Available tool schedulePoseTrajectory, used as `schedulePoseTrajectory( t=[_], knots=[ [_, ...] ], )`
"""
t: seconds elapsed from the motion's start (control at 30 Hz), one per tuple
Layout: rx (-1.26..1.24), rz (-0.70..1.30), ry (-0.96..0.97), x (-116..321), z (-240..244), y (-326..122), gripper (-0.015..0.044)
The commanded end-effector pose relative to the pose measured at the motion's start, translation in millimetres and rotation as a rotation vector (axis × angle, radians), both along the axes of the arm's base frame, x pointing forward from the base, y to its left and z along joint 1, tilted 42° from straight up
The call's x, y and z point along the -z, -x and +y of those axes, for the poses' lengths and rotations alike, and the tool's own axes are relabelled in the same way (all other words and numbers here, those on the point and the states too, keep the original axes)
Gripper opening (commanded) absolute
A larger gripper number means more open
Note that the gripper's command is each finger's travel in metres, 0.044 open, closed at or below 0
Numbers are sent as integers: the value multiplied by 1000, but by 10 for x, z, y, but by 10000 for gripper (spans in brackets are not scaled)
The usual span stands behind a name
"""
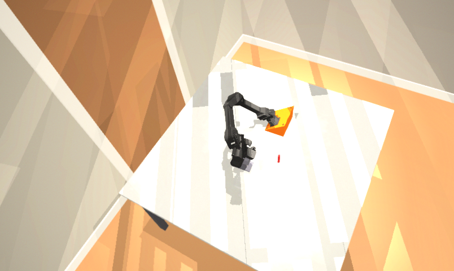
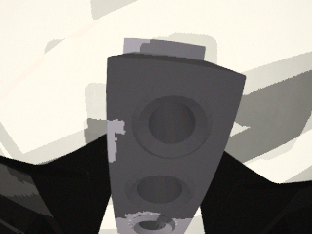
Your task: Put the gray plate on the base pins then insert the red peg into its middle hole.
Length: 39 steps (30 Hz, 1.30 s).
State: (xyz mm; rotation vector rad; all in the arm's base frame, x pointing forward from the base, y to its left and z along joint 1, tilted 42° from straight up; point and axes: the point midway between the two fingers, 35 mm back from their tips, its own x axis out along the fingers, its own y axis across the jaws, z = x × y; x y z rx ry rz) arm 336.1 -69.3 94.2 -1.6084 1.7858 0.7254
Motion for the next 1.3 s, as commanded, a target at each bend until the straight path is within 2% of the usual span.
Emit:
schedulePoseTrajectory(
  t=[0.0, 0.6, 1.27],
  knots=[
    [-6, 4, 5, 0, -14, 14, 0],
    [-6, 4, 5, -3, -26, 10, 0],
    [-6, 4, 6, 199, -206, 25, 0]
  ],
)
